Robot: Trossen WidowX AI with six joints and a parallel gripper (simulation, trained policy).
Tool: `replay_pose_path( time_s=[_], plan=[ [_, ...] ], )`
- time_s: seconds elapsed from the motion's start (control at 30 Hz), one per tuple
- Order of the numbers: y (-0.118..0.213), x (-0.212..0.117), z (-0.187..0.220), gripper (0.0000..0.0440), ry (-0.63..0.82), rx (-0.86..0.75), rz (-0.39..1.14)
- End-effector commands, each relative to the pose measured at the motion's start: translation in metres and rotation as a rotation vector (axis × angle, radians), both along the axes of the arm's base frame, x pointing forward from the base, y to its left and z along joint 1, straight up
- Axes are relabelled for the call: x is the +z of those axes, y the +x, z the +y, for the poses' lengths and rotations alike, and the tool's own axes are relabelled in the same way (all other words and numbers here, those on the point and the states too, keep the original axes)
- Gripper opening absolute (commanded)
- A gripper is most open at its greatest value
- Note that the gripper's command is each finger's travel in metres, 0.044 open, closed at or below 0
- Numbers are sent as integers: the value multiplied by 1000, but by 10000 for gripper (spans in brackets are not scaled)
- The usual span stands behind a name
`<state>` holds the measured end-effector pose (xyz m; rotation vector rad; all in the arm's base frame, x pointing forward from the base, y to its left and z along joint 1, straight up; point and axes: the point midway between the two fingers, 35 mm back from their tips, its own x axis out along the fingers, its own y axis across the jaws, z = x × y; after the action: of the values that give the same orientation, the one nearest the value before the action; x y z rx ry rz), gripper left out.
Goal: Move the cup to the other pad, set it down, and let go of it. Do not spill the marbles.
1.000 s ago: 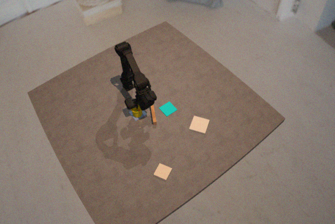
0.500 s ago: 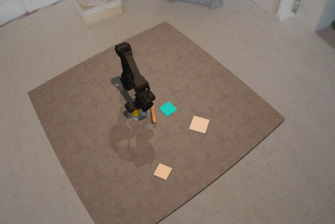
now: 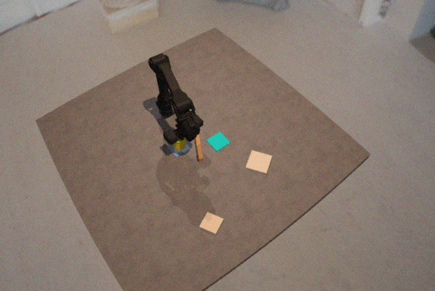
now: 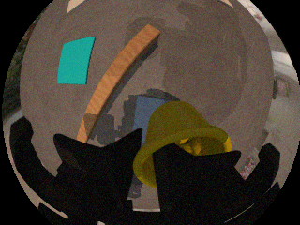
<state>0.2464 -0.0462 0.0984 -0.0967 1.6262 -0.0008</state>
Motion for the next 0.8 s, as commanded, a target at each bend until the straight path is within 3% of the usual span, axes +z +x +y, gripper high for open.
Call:
replay_pose_path(
  time_s=[0.0, 0.77],
  plan=[
    [6, 9, 4, 5, 5, 15, -23],
    [47, 36, 53, 0, 8, 108, -159]
  ],
)
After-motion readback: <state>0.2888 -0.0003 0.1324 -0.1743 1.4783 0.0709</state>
